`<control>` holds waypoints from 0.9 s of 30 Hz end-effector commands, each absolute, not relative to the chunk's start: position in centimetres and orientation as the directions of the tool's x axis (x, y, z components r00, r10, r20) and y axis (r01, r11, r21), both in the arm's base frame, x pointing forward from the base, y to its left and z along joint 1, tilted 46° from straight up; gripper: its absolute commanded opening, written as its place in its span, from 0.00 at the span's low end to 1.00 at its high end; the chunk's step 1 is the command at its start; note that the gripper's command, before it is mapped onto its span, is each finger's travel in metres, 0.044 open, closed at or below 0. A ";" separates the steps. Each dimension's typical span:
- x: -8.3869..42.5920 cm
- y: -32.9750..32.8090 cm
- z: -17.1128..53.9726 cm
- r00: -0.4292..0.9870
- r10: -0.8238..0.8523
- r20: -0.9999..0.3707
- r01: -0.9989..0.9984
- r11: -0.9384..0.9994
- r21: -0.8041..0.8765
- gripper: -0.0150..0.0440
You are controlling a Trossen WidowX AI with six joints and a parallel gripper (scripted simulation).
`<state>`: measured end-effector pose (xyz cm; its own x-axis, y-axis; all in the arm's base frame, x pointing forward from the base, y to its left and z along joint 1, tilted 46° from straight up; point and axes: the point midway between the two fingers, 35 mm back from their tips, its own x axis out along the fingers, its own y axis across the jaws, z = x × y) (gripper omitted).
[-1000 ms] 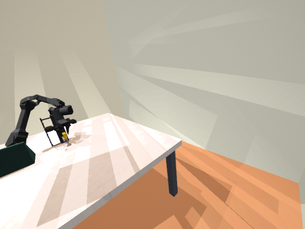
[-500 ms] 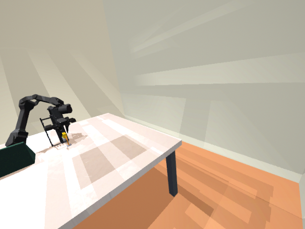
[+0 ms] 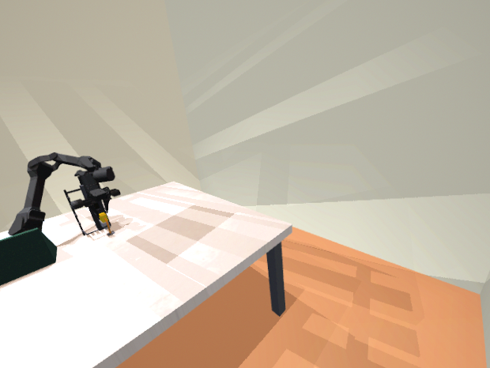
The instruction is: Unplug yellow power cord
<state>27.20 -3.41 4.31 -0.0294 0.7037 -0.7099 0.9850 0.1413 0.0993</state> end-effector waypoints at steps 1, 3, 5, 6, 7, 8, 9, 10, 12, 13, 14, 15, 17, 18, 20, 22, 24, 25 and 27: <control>26.9 -2.7 4.8 -0.033 0.708 -0.706 0.986 0.140 0.094 0.53; 26.8 -2.5 5.0 -0.033 0.708 -0.706 0.986 0.140 0.094 0.53; 26.8 -2.4 5.1 -0.033 0.708 -0.706 0.986 0.140 0.094 0.53; 26.8 -2.4 5.1 -0.033 0.708 -0.706 0.986 0.140 0.094 0.53; 26.8 -2.4 5.1 -0.033 0.708 -0.706 0.986 0.140 0.094 0.53; 26.8 -2.4 5.1 -0.033 0.708 -0.706 0.986 0.140 0.094 0.53; 26.8 -2.4 5.1 -0.033 0.708 -0.706 0.986 0.140 0.094 0.53; 26.8 -2.4 5.0 -0.033 0.708 -0.706 0.986 0.140 0.094 0.53; 26.8 -2.3 4.9 -0.033 0.708 -0.706 0.986 0.140 0.094 0.53; 26.8 -2.2 4.9 -0.033 0.708 -0.706 0.986 0.140 0.094 0.53; 26.8 -2.1 4.8 -0.033 0.708 -0.706 0.986 0.140 0.094 0.53; 26.8 -2.0 4.6 -0.033 0.708 -0.705 0.986 0.140 0.094 0.53; 26.8 -1.8 4.4 -0.033 0.708 -0.705 0.986 0.140 0.094 0.53; 26.8 -1.7 4.3 -0.033 0.708 -0.705 0.986 0.140 0.094 0.53; 26.8 -1.6 4.2 -0.033 0.708 -0.705 0.986 0.140 0.094 0.53; 26.8 -1.6 4.2 -0.033 0.708 -0.705 0.986 0.140 0.094 0.53; 26.8 -1.8 4.4 -0.033 0.706 -0.708 0.985 0.143 0.097 0.48; 26.8 -1.8 4.4 -0.033 0.706 -0.708 0.985 0.143 0.097 0.44; 26.8 -1.8 4.4 -0.033 0.706 -0.708 0.985 0.143 0.097 0.35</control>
